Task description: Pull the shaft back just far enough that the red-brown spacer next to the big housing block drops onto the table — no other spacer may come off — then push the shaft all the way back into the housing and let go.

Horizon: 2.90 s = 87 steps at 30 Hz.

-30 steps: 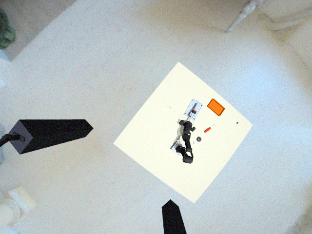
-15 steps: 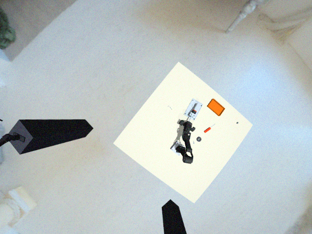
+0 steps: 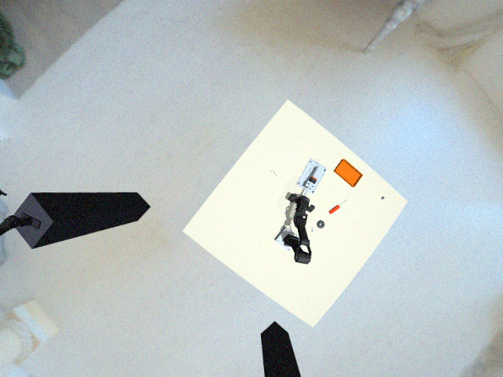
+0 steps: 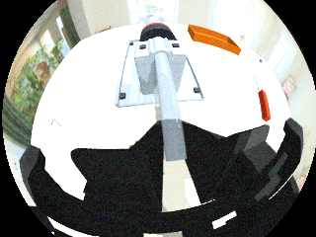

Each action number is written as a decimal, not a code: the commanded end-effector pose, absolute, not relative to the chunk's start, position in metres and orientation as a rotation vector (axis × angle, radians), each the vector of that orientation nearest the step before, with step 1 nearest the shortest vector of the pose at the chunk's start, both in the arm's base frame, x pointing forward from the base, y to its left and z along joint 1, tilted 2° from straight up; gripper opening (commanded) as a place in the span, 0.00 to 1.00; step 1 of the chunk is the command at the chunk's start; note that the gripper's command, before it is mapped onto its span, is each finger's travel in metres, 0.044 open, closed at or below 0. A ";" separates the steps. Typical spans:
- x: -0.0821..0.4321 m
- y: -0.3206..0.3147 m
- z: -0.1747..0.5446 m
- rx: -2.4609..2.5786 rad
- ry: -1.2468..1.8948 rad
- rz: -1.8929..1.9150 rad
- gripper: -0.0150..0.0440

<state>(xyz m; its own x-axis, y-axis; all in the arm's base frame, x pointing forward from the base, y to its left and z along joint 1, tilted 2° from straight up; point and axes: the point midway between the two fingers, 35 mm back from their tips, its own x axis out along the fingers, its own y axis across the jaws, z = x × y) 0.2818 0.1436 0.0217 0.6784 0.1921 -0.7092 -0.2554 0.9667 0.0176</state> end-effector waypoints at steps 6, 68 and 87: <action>0.280 0.143 0.022 -0.083 0.788 0.252 0.25; 0.274 0.142 0.022 -0.083 0.788 0.252 0.25; 0.271 0.141 0.022 -0.083 0.788 0.252 0.25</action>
